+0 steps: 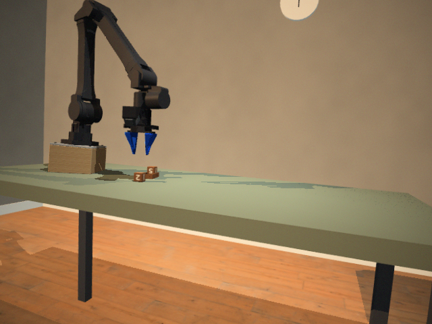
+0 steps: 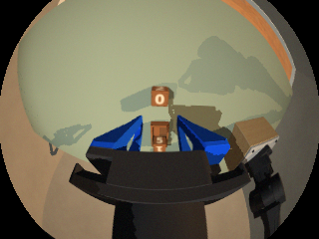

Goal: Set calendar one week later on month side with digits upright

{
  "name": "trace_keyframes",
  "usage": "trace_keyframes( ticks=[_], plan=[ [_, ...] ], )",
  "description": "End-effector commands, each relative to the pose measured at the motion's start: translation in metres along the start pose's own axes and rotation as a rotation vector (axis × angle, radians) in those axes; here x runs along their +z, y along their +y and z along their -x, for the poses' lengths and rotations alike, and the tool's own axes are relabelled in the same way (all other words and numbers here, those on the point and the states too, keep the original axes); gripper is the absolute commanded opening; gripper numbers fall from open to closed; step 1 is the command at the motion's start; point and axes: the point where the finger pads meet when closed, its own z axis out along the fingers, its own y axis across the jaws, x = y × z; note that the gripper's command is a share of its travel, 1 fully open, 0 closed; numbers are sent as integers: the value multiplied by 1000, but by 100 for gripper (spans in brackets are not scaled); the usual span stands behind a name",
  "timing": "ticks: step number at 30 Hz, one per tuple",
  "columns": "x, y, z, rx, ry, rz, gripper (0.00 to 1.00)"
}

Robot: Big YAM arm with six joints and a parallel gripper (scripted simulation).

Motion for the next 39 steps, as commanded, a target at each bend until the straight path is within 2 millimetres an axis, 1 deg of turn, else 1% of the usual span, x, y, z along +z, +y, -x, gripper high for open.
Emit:
trace_keyframes(
  ticks=[1, 28, 39],
  plan=[
    [-4, 7, 8, 31, -17, 22, 46],
    [-4, 7, 8, 26, -17, 22, 46],
    [3, 5, 7, 26, -13, 13, 46]
  ],
)
